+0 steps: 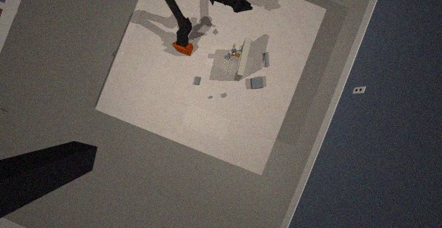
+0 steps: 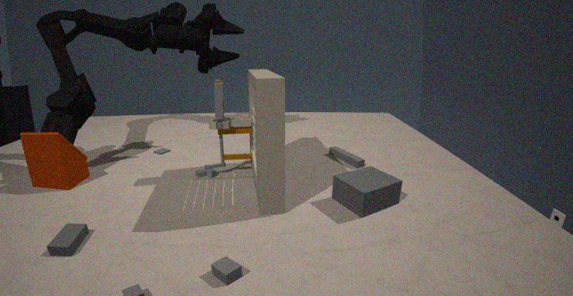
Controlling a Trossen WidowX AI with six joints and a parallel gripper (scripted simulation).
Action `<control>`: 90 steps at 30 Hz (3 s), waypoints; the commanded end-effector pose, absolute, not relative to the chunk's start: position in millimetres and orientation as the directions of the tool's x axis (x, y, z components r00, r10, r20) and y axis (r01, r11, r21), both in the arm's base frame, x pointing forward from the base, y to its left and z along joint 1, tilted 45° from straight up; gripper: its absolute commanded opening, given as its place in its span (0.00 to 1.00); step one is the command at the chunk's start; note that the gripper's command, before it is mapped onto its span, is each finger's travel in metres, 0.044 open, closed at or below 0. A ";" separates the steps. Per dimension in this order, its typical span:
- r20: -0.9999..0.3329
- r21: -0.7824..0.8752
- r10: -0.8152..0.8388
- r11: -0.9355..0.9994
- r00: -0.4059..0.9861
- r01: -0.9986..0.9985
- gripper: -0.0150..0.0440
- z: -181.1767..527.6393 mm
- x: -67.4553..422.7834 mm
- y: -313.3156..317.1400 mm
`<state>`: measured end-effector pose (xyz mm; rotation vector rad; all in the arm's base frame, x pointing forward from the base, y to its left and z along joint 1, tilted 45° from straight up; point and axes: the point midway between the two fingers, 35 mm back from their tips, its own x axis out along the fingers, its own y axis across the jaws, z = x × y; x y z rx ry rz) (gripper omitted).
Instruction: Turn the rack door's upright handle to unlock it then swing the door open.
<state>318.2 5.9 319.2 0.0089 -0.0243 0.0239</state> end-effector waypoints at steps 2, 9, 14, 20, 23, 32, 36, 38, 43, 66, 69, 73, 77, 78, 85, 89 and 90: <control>0.004 0.000 0.024 1.000 1.000 -0.024 0.84 316.4 320.6 4.7; -0.201 -0.064 0.032 0.997 0.979 -0.045 0.73 287.2 340.9 -9.1; -0.343 -0.085 0.042 0.994 0.938 -0.076 0.73 265.3 350.5 -20.6; -0.497 -0.076 0.066 0.990 0.865 -0.120 0.73 239.9 356.3 -35.0; -0.566 -0.059 0.084 0.988 0.820 -0.142 0.73 227.9 357.2 -42.2; -0.727 0.042 0.165 0.980 0.666 -0.196 0.73 196.5 352.8 -62.5; -0.775 0.107 0.214 0.972 0.594 -0.210 0.73 185.4 348.3 -70.7; -0.793 0.143 0.241 0.966 0.559 -0.213 0.73 180.5 345.7 -74.6; -0.821 0.242 0.317 0.947 0.475 -0.213 0.73 170.6 338.5 -83.9; -0.676 0.691 0.680 0.719 0.285 -0.077 0.73 162.7 309.8 -123.5; -0.676 0.691 0.680 0.719 0.283 -0.076 0.73 162.0 310.2 -122.9; -0.680 0.692 0.681 0.719 0.272 -0.070 0.73 157.7 312.0 -118.8; -0.684 0.692 0.682 0.719 0.260 -0.065 0.73 153.2 313.9 -114.6; -0.684 0.692 0.682 0.719 0.258 -0.064 0.73 152.1 314.3 -113.5; -0.691 0.692 0.683 0.719 0.238 -0.054 0.73 144.3 317.3 -105.9; -0.694 0.692 0.683 0.720 0.226 -0.049 0.73 139.8 318.8 -101.4; -0.695 0.692 0.683 0.720 0.224 -0.047 0.73 138.7 319.2 -100.3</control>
